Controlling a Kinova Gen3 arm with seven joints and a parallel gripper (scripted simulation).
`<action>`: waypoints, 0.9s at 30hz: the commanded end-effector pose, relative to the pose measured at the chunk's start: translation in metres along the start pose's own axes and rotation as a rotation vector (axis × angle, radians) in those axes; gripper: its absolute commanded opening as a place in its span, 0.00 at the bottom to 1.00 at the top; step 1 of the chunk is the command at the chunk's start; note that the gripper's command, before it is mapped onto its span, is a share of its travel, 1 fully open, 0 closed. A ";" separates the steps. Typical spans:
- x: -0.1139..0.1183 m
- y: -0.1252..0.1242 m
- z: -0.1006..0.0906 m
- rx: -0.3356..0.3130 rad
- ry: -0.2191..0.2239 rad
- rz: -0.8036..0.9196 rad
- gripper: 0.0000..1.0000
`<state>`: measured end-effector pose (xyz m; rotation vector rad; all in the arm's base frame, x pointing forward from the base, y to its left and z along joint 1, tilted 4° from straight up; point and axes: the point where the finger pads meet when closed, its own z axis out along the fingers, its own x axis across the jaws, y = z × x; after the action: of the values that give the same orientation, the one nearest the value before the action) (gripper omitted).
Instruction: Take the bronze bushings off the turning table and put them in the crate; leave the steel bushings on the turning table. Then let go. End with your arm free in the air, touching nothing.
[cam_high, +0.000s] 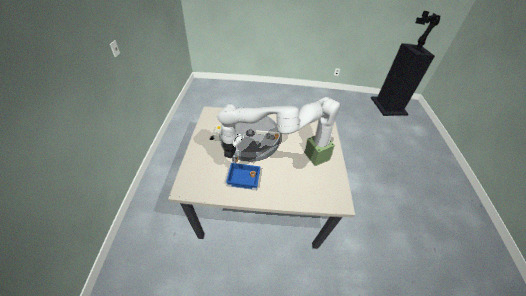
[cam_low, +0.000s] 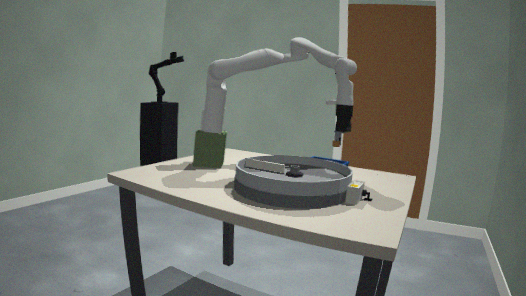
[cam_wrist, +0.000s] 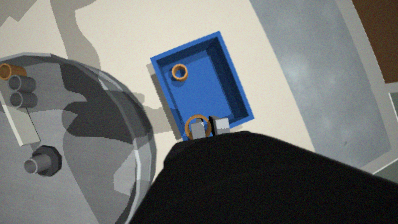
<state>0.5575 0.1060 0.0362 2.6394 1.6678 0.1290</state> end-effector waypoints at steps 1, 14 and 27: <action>-0.003 -0.002 0.016 0.006 -0.008 0.001 0.00; -0.003 -0.002 0.021 0.006 -0.008 0.000 0.00; -0.002 -0.003 0.041 0.006 -0.008 -0.001 0.00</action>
<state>0.5568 0.1066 -0.0061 2.6399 1.6704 0.1111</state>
